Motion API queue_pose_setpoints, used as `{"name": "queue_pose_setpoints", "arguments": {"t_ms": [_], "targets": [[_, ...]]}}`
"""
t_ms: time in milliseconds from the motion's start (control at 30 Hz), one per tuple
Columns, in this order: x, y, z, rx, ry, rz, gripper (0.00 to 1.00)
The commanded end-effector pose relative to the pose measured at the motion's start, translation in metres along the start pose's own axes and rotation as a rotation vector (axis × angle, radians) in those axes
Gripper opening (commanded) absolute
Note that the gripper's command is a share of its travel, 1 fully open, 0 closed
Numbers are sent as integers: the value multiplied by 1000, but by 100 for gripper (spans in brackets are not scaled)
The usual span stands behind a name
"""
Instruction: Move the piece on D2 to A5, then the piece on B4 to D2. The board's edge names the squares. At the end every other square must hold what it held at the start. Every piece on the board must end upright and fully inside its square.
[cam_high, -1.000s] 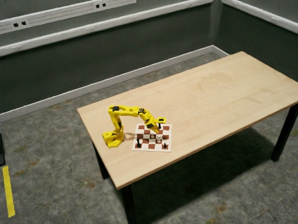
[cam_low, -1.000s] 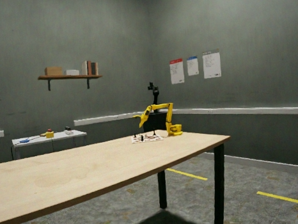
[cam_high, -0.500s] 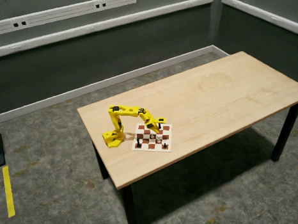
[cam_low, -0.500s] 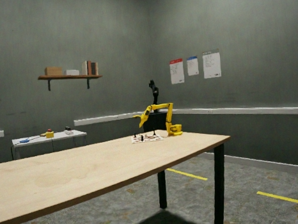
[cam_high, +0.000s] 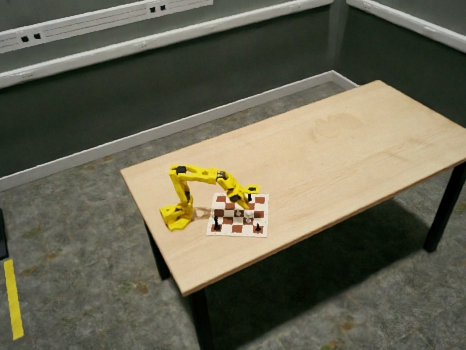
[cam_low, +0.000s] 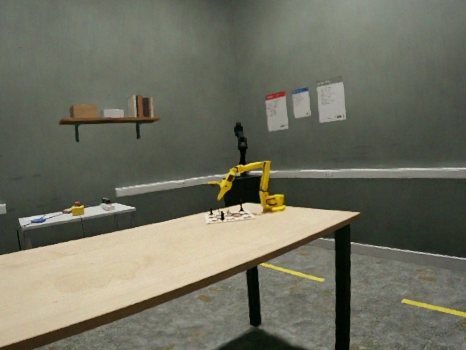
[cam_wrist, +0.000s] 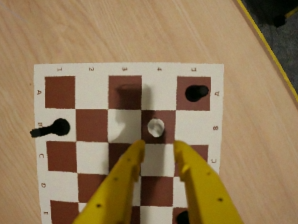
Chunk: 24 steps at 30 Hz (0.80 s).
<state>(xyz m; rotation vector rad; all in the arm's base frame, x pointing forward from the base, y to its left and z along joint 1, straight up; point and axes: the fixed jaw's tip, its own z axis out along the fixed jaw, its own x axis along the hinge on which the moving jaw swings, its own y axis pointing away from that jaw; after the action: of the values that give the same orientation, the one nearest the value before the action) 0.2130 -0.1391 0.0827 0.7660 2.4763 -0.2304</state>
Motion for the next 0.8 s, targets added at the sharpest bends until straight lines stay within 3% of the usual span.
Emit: {"name": "queue_pose_setpoints", "arguments": {"t_ms": [0,567,767], "targets": [[8,3,11,-7,16,-1,9],[28,3,44,-7,17,-1,9],[32,3,49,-7,17,-1,9]]}}
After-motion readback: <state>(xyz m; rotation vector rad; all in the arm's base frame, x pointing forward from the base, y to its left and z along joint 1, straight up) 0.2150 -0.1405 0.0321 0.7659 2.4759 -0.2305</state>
